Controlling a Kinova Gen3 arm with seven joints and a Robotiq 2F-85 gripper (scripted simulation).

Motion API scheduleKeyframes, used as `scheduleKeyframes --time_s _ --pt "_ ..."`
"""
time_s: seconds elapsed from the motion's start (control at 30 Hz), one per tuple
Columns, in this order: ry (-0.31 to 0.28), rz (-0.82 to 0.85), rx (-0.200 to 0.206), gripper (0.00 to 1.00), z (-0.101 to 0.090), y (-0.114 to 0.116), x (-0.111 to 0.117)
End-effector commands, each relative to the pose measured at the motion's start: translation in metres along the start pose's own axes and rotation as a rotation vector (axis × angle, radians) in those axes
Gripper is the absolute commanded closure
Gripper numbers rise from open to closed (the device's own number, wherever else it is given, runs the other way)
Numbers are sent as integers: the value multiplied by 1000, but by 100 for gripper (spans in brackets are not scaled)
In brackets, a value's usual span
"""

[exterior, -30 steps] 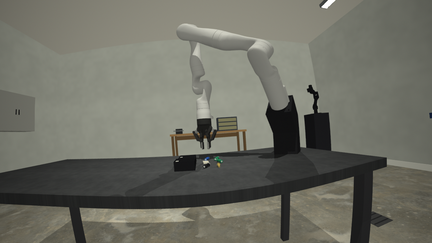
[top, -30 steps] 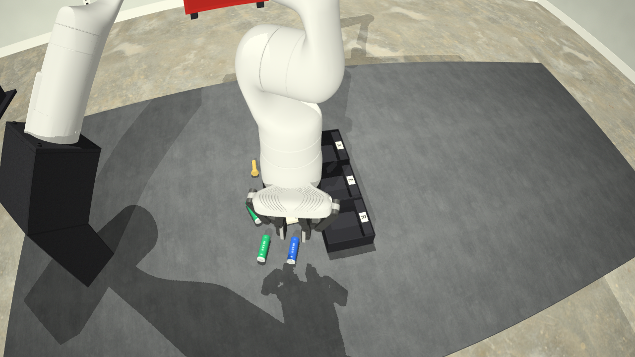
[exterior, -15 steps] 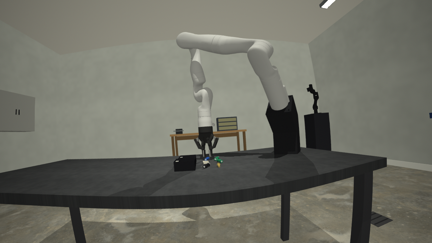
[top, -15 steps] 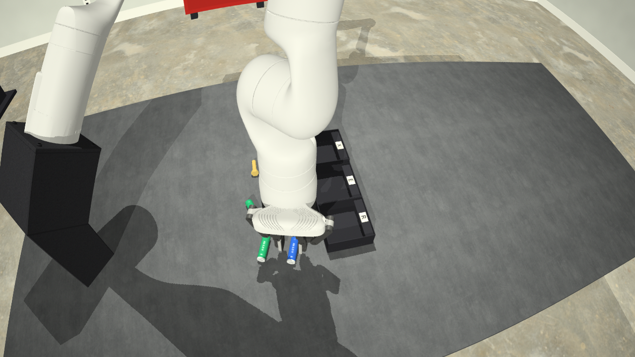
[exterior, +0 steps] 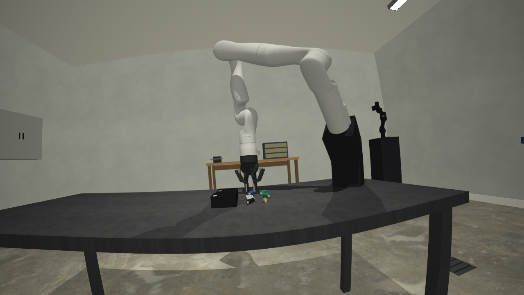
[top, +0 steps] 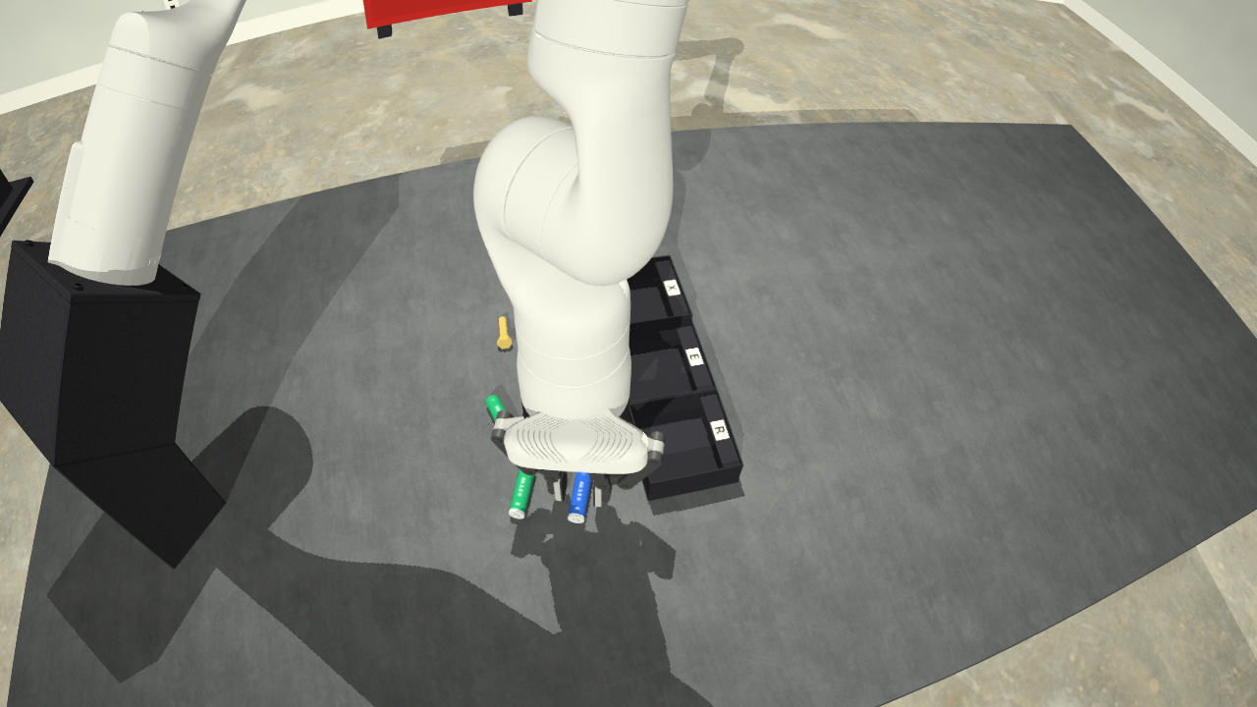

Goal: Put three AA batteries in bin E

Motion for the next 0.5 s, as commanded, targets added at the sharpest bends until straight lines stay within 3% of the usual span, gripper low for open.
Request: scheduleKeyframes --time_s 0.0,0.47 --pt "-1 -1 3 71 4 0 0" --pt "0 0 -1 71 7 0 -1"
Point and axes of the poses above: the point where the finger pads meet when closed, its own z axis out along the fingers, its own y axis across the jaws, x = y × z, the point moved 9 cm from there along -z, back along the fingers, and after that the axes turned 11 degrees about -z, right-handed, at the moved point
